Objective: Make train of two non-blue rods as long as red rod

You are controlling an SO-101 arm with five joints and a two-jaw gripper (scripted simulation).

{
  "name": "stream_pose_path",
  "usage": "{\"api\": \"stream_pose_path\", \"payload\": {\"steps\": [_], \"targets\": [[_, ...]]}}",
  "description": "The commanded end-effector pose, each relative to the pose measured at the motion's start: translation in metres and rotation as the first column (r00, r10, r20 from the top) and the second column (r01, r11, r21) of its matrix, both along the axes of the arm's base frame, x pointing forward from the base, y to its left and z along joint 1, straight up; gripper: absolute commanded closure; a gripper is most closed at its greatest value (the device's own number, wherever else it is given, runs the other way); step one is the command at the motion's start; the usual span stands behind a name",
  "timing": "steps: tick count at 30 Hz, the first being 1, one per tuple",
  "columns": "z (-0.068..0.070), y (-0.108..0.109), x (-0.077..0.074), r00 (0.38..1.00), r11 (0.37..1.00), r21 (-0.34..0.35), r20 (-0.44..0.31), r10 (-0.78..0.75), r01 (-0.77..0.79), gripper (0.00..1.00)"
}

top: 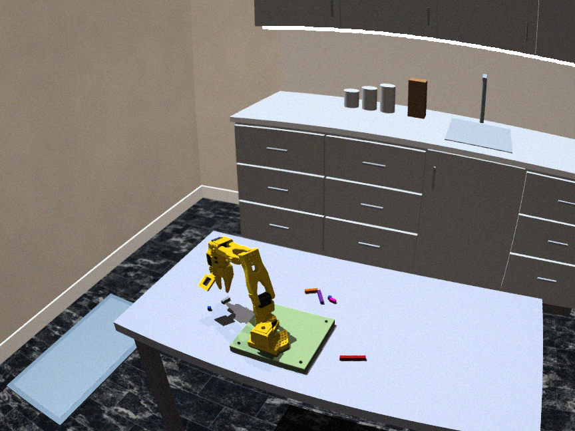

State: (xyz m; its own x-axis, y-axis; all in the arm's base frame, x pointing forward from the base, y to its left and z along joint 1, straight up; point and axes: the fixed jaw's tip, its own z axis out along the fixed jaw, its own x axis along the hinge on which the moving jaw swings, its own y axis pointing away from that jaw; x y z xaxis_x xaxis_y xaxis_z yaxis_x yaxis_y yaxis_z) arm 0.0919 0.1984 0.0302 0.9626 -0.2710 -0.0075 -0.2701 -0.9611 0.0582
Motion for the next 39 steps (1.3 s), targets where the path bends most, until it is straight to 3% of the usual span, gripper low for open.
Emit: {"api": "stream_pose_path", "payload": {"steps": [1, 8, 13, 15, 17, 24, 25, 29, 32, 39], "targets": [[0.006, 0.002, 0.002, 1.0, 1.0, 0.023, 0.009, -0.01, 0.01, 0.83], [0.006, -0.001, 0.009, 0.999, 0.999, 0.024, 0.009, -0.031, 0.031, 0.83], [0.006, -0.01, 0.031, 0.995, 0.995, 0.024, 0.008, -0.098, 0.097, 0.83], [0.006, -0.01, 0.031, 0.995, 0.995, 0.024, 0.008, -0.098, 0.097, 0.83], [0.005, -0.017, 0.044, 0.99, 0.99, 0.024, 0.007, -0.138, 0.137, 0.82], [0.004, -0.06, 0.096, 0.949, 0.948, 0.026, 0.004, -0.316, 0.316, 0.82], [0.004, -0.061, 0.096, 0.948, 0.948, 0.026, 0.004, -0.319, 0.318, 0.82], [0.003, -0.096, 0.122, 0.906, 0.906, 0.028, 0.002, -0.424, 0.423, 0.82], [0.003, -0.097, 0.123, 0.903, 0.903, 0.028, 0.002, -0.429, 0.428, 0.82], [0.001, -0.161, 0.148, 0.813, 0.813, 0.03, -0.001, -0.582, 0.582, 0.82]]}}
